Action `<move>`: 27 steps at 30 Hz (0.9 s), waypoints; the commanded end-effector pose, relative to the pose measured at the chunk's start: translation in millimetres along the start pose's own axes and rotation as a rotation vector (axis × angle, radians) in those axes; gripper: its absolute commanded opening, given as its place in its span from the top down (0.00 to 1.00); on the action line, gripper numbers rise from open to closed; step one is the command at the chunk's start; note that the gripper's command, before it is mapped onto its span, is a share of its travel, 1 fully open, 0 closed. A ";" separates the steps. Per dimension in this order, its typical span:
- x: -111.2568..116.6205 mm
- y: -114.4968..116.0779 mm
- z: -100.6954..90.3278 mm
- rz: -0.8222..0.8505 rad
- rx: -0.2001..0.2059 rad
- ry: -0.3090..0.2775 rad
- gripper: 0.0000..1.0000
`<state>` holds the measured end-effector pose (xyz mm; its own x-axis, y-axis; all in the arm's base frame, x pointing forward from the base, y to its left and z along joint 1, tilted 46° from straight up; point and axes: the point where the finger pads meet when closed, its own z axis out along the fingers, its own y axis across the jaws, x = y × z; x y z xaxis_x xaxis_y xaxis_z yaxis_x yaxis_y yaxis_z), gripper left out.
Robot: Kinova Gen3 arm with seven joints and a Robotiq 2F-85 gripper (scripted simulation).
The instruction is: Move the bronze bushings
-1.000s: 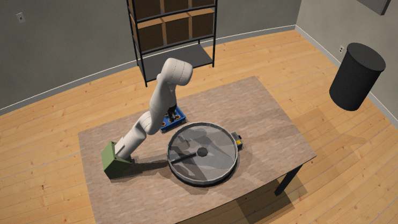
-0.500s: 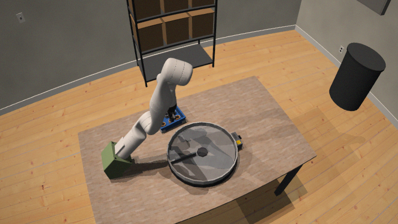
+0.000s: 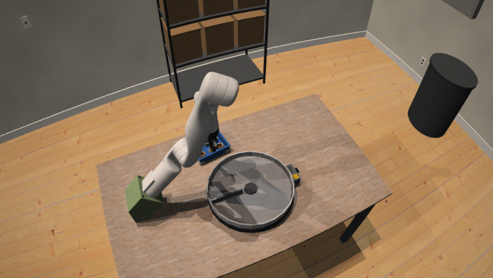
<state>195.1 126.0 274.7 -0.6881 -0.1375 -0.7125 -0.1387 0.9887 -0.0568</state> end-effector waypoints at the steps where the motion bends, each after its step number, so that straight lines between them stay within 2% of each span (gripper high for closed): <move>1: -0.2 0.4 -0.1 0.001 0.000 -0.001 0.61; 14: -1.8 5.9 2.8 0.027 0.001 -0.003 0.61; 27: -5.9 26.3 15.4 0.124 0.000 -0.002 0.61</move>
<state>202.6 154.4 271.4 -0.6888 -0.0305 -0.7243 -0.0784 0.9964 0.0326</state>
